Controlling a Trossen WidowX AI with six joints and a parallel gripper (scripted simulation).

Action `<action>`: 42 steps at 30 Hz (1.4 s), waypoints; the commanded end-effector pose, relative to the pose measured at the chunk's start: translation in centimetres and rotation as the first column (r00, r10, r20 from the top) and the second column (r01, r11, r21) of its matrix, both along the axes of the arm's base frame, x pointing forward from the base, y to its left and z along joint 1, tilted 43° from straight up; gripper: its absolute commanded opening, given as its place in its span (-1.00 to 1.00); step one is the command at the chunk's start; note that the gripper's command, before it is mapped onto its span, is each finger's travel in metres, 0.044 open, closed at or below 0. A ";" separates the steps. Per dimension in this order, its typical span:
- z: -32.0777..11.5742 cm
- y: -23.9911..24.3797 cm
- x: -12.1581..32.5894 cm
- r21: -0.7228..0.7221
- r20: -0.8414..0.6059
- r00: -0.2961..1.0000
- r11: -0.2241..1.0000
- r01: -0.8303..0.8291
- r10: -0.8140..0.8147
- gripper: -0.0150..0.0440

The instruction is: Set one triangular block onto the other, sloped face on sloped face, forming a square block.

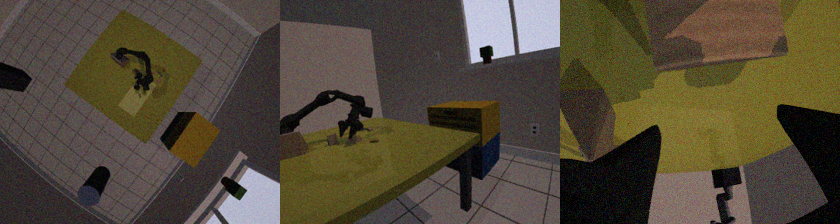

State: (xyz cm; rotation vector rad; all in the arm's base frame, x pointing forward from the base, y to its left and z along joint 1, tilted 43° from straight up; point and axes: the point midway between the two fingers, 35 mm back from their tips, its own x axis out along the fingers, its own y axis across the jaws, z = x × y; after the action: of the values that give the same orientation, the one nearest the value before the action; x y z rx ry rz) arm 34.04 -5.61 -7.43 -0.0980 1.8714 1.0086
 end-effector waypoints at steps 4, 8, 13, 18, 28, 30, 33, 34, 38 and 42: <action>6.4 -5.9 -0.4 -0.042 0.084 0.996 0.999 0.026 -0.023 1.00; 7.2 -6.6 -0.6 -0.048 0.093 0.995 0.998 0.030 -0.025 1.00; 6.9 -5.6 1.4 -0.004 0.139 0.986 0.996 0.094 -0.093 1.00; 7.2 -1.7 6.7 0.167 0.229 0.945 0.965 0.200 -0.235 1.00; 6.3 -1.0 6.7 0.171 0.226 0.946 0.965 0.198 -0.234 1.00; 5.1 -0.3 6.5 0.166 0.218 0.949 0.967 0.192 -0.226 1.00; 3.3 0.9 6.0 0.158 0.207 0.955 0.971 0.182 -0.213 1.00; 2.7 1.3 5.8 0.155 0.203 0.957 0.972 0.179 -0.209 1.00; 0.4 2.8 4.9 0.145 0.189 0.963 0.976 0.165 -0.191 1.00; -0.9 3.7 4.1 0.138 0.180 0.967 0.978 0.157 -0.181 1.00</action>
State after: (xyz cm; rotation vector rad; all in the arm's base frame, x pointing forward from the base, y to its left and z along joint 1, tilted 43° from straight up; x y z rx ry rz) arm 38.84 -2.53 -7.04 0.0367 1.5926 0.9607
